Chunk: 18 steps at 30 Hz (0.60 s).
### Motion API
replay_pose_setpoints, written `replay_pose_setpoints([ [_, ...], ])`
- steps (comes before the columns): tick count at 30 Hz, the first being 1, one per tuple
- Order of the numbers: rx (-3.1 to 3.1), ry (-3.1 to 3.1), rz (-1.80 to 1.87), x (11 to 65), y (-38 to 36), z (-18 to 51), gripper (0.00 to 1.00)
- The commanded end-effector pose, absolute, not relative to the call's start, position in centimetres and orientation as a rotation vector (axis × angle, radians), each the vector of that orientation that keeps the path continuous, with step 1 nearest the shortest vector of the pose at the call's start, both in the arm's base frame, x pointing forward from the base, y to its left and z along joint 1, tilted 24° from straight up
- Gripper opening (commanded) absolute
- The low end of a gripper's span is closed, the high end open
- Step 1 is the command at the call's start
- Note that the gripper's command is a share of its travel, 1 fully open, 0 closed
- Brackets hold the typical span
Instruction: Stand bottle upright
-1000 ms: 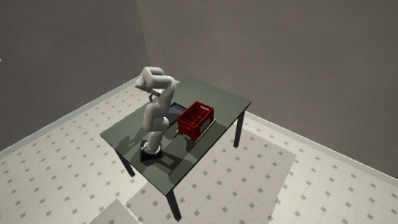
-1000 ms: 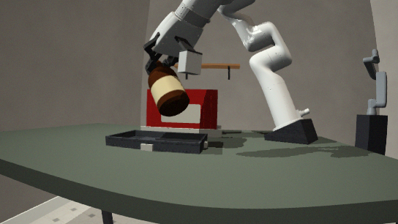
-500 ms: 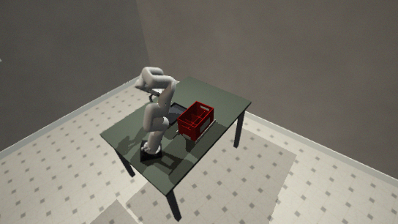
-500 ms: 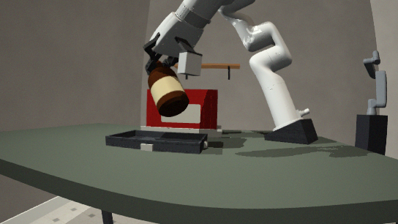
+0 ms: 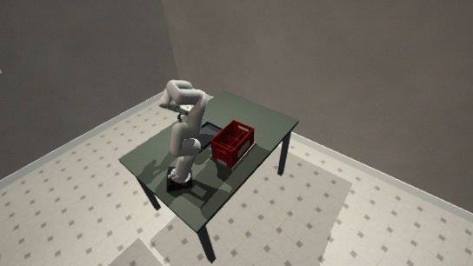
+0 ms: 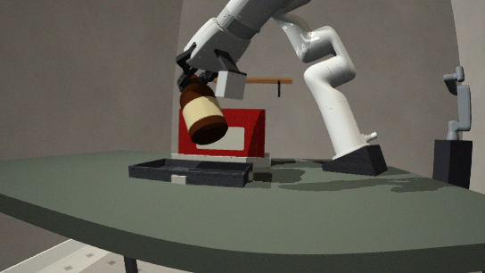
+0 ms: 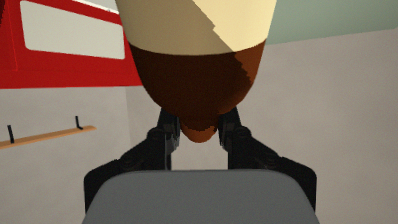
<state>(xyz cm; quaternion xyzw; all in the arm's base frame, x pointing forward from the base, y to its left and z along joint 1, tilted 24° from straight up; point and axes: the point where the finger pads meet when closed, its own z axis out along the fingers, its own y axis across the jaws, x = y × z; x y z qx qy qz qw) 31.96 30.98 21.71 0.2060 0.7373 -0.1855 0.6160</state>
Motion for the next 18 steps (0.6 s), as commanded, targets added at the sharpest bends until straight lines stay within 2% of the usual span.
replay_pose_setpoints([
  [1, 0.471, 1.678, -0.426, 31.95, 31.10, 21.85, 0.00],
  [18, 0.455, 1.625, -0.432, 31.88, 31.18, 21.87, 0.00],
])
